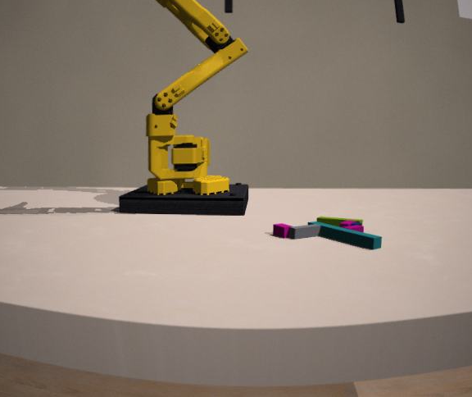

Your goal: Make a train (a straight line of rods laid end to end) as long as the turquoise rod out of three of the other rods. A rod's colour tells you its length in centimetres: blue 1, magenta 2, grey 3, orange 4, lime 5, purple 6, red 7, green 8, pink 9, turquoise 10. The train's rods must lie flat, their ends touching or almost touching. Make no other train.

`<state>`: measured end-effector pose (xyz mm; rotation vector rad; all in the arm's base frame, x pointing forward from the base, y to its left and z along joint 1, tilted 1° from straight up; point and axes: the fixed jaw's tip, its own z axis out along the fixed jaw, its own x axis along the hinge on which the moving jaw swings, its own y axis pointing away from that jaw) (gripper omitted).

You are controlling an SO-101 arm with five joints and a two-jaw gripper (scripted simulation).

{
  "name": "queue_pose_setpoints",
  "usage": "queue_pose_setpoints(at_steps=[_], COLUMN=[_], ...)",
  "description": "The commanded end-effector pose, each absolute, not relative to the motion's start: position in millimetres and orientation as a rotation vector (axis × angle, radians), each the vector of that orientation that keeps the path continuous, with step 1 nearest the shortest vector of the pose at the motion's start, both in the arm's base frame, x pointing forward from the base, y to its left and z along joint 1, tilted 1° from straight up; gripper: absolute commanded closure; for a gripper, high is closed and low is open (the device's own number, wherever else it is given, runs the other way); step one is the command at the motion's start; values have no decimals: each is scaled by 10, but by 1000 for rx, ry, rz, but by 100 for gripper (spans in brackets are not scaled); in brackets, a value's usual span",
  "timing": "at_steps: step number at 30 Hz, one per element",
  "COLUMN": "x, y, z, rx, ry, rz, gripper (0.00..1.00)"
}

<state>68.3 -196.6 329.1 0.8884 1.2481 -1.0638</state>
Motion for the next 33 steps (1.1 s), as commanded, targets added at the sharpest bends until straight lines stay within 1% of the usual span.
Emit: queue_pose_setpoints(at_steps=[1,17,33], x=[680,680,996], y=[-1963,-1963,-2057], z=[3295,3295,2760], rx=[888,888,845], ry=[1246,1246,1589], rz=[-1064,-1064,-976], gripper=[0,0,0])
